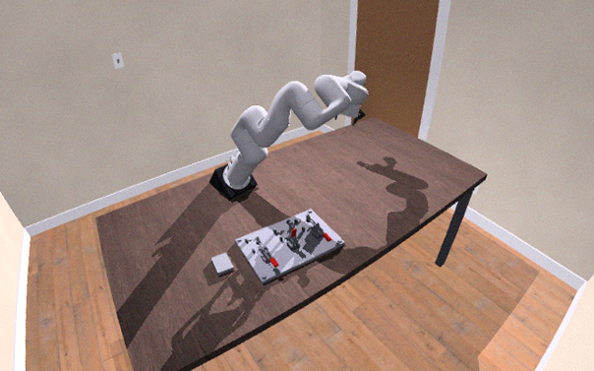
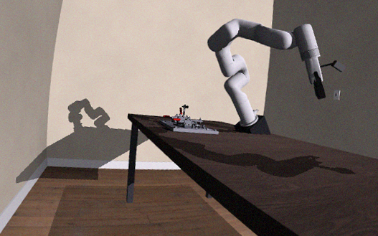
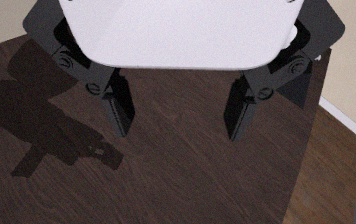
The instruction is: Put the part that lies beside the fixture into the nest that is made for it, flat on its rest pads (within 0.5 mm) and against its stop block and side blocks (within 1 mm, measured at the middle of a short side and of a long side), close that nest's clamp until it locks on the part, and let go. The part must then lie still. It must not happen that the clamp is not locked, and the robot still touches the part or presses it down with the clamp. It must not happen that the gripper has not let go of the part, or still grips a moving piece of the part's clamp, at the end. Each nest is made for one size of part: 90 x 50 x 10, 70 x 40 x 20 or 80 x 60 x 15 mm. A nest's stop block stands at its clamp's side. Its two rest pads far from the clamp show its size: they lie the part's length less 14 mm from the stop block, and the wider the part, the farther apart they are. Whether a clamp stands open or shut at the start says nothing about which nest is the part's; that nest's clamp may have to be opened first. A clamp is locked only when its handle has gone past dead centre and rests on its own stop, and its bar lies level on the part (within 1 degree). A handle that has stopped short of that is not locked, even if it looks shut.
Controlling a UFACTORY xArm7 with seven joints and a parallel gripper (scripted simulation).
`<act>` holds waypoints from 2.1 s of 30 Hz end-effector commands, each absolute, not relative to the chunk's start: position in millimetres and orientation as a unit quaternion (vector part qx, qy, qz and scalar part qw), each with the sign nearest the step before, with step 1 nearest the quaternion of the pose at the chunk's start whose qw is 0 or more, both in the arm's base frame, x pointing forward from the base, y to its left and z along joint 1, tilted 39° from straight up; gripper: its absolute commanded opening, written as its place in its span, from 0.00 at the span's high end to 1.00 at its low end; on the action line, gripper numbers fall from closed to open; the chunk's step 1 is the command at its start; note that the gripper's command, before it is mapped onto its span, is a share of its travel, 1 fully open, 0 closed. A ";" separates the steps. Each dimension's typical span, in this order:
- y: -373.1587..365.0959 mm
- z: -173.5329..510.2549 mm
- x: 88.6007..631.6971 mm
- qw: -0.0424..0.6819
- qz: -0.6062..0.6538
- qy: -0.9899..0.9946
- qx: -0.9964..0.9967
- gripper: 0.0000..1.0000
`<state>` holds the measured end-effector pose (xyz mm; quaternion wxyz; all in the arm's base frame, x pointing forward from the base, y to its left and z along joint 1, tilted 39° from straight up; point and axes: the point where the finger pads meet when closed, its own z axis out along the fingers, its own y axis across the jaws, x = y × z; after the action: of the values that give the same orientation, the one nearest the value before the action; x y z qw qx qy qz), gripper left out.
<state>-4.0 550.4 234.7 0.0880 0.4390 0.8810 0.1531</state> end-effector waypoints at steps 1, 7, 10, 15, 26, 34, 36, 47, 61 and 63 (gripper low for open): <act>551.3 236.5 -6.0 0.086 0.155 0.881 0.438 0.00; 551.3 236.5 -6.0 0.086 0.155 0.881 0.438 0.00; 551.3 236.5 -6.0 0.086 0.155 0.881 0.438 0.00; 551.3 236.5 -6.0 0.086 0.155 0.881 0.438 0.00; 526.4 270.1 35.0 0.086 0.174 0.838 0.511 0.00; 492.4 303.3 77.3 0.083 0.195 0.780 0.588 0.00; 471.7 319.2 98.2 0.081 0.206 0.746 0.628 0.00; 407.1 355.4 148.6 0.071 0.235 0.638 0.730 0.00; 319.3 383.2 192.8 0.053 0.266 0.485 0.831 0.00; 305.6 385.8 197.8 0.050 0.270 0.460 0.844 0.00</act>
<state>185.1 341.9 374.1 0.0591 0.8126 0.5211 0.2544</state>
